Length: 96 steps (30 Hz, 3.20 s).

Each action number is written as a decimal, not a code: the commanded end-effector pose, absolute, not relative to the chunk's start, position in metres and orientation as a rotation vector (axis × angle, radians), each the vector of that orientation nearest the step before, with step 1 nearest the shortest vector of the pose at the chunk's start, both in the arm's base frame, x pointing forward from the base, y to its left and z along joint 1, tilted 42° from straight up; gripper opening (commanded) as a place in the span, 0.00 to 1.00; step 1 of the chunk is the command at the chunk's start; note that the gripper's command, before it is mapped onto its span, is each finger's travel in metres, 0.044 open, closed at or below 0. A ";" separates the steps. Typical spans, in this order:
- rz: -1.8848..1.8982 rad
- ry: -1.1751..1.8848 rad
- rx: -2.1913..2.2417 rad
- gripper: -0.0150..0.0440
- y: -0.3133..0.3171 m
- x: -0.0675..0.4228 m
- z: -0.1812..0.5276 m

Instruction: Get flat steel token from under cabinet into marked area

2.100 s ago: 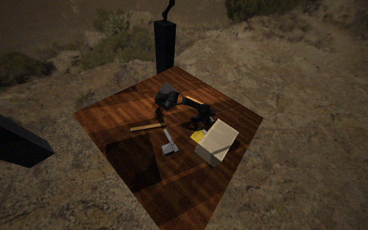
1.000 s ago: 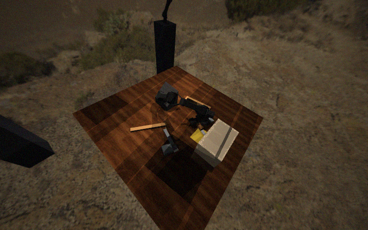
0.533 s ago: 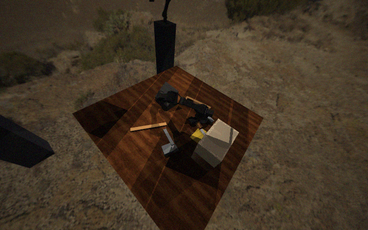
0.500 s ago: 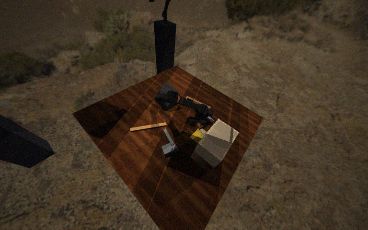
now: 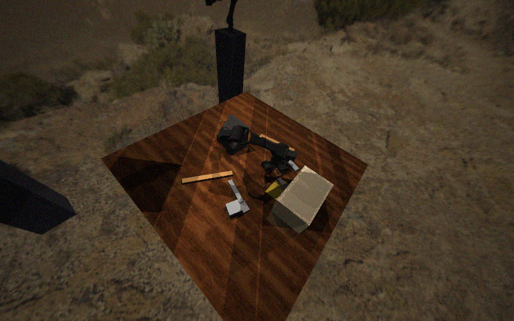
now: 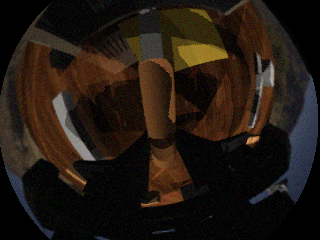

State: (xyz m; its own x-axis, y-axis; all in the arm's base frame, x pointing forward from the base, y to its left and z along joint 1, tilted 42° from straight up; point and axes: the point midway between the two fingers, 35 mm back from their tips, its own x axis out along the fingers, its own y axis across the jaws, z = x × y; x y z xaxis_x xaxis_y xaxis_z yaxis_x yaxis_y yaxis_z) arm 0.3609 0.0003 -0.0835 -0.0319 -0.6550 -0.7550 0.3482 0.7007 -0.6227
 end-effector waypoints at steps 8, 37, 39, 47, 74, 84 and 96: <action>-0.822 1.389 -0.283 0.25 0.005 0.345 -0.088; -0.821 1.392 -0.283 0.25 0.018 0.308 -0.098; -0.821 1.392 -0.283 0.25 0.019 0.306 -0.098; -0.821 1.392 -0.283 0.25 0.023 0.295 -0.102; -0.819 1.395 -0.282 0.25 0.040 0.252 -0.114; -0.818 1.392 -0.280 0.25 0.044 0.246 -0.116; -0.865 1.360 -0.225 0.25 0.044 0.248 -0.115</action>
State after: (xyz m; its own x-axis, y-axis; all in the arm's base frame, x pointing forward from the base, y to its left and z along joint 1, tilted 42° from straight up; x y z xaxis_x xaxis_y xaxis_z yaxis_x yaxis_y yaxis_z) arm 0.2471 0.0438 -0.1152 -0.0356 -0.6535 -0.7561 0.3790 0.6912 -0.6152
